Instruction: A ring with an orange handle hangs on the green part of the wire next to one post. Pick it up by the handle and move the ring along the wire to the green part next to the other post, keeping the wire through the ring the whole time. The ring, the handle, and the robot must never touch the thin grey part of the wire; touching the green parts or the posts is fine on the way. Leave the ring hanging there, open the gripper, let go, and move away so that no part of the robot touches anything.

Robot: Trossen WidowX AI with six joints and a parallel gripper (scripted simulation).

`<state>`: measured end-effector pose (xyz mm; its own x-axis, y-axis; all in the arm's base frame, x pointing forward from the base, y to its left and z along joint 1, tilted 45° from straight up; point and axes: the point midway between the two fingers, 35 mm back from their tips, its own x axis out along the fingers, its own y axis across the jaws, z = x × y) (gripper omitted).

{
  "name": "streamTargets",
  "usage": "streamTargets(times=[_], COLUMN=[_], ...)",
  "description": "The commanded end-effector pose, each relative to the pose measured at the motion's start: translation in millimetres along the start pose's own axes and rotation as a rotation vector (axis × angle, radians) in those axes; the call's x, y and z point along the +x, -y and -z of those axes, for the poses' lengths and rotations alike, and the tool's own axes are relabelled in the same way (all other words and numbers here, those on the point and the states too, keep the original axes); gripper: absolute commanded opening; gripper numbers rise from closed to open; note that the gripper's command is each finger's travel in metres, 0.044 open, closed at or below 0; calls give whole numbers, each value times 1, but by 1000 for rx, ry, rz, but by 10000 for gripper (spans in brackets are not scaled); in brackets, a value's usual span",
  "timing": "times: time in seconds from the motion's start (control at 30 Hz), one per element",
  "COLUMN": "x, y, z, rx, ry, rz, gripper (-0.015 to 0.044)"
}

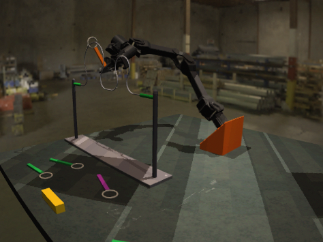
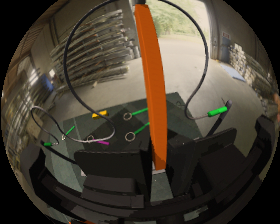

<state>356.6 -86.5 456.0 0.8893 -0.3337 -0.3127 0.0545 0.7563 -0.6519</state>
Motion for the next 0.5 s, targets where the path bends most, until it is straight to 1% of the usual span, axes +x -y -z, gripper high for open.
streamTargets(times=[0.0,0.47], x=[0,1], y=[1,7], z=[0,-1], rx=[-52,-204], ry=[5,20], rz=[28,124], gripper=[-150,-150])
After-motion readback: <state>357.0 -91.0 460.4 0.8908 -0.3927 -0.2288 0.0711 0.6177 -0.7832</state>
